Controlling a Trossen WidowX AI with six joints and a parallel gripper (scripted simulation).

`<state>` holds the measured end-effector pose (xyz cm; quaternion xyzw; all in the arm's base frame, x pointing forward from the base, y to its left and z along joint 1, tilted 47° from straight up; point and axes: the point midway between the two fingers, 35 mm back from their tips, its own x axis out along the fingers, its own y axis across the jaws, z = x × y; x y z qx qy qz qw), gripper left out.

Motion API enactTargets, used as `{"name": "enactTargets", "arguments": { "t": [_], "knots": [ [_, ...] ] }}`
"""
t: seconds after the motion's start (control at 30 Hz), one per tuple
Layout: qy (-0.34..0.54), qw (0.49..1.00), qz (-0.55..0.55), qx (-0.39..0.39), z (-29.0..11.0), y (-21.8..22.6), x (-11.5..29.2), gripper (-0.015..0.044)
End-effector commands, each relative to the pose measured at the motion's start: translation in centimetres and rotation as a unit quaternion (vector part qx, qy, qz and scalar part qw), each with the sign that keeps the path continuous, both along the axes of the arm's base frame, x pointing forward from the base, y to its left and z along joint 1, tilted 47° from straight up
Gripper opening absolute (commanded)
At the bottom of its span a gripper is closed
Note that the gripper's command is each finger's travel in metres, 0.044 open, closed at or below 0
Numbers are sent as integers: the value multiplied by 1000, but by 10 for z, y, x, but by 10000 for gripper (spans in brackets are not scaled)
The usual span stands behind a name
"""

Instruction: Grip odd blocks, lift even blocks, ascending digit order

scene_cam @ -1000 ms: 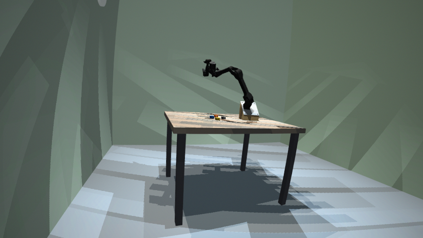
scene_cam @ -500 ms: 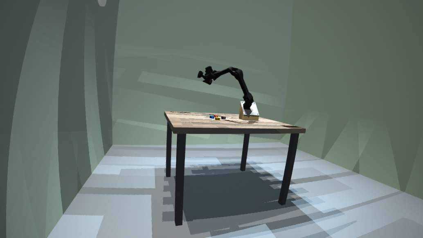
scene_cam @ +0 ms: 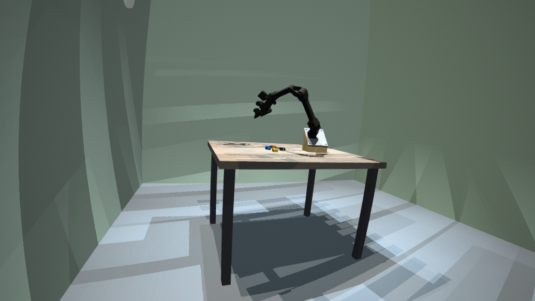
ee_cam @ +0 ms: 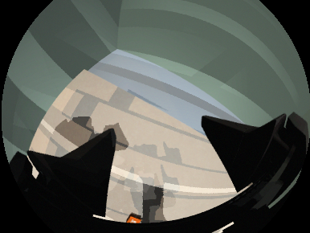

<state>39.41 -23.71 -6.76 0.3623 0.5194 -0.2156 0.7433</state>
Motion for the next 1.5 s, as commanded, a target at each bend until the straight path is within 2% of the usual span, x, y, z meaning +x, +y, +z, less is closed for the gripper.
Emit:
{"name": "enactTargets", "arguments": {
  "t": [0.0, 0.27, 0.47, 1.47],
  "knots": [
    [31, 972, 217, 80, 2, 73, -35, 400],
    [5, 899, 403, 172, 25, 139, -72, 400],
    [-43, 833, 499, 235, 50, 179, -96, 400],
    [-43, 832, 500, 236, 58, 184, -98, 400]
  ]
}}
